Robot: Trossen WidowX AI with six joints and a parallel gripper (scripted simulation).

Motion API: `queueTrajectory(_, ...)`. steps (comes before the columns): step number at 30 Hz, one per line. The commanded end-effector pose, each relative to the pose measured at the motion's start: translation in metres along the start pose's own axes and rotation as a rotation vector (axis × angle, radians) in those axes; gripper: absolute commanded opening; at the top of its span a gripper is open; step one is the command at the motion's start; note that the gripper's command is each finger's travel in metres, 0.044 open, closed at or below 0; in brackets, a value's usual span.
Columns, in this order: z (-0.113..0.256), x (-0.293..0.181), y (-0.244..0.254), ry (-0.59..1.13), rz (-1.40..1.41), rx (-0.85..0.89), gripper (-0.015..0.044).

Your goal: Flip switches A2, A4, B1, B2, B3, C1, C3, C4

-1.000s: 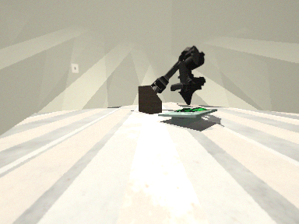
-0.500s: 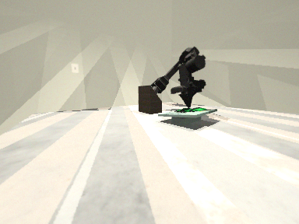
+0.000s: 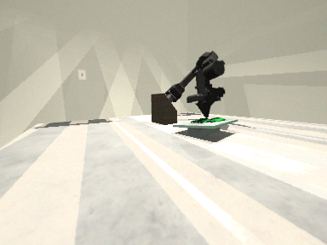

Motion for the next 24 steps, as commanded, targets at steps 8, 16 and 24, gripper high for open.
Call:
queueTrajectory(8,-0.0013,0.0002,0.0,-0.003,-0.004,0.004,0.0)
queueTrajectory(16,-0.0024,0.0002,0.0,-0.003,-0.004,0.004,0.0)
queueTrajectory(24,-0.0035,0.0001,0.0001,-0.003,-0.004,0.004,0.0)
Point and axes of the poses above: the point midway between the two fingers, 35 mm back from their tips, its own z axis back along the fingers, its own y axis across the jaws, x = y × z, the point moved 9 cm from there along z, back along the fingers, and after that the axes turned 2 degrees about -z, right-handed, at the moved point
